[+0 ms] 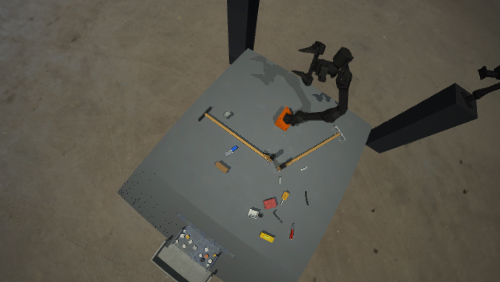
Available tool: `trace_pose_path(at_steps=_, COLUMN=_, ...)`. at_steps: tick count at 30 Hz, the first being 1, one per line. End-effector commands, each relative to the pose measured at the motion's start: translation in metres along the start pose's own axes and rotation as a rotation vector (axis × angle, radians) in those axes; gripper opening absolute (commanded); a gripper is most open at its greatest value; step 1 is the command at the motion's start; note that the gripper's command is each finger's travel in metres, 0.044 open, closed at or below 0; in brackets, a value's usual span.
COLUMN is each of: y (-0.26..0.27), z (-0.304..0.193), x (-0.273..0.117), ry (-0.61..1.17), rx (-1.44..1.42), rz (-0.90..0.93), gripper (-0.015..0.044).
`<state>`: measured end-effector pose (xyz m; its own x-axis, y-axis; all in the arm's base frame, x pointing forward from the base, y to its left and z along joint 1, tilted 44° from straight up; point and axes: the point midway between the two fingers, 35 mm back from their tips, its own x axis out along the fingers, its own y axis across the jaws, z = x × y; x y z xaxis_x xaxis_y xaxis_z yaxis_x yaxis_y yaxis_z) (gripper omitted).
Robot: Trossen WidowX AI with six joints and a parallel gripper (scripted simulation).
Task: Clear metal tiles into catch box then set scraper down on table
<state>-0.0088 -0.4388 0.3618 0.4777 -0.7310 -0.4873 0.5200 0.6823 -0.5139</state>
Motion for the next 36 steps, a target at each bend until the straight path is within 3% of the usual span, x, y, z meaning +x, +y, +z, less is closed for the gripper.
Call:
trace_pose_path(at_steps=1, y=-0.009, z=0.011, x=-0.015, ry=-0.033, rx=-0.096, rz=-0.038, gripper=0.0440)
trace_pose_path(at_steps=36, y=-0.041, z=0.105, x=-0.158, ry=-0.127, rx=-1.086, rz=-0.410, gripper=0.0440)
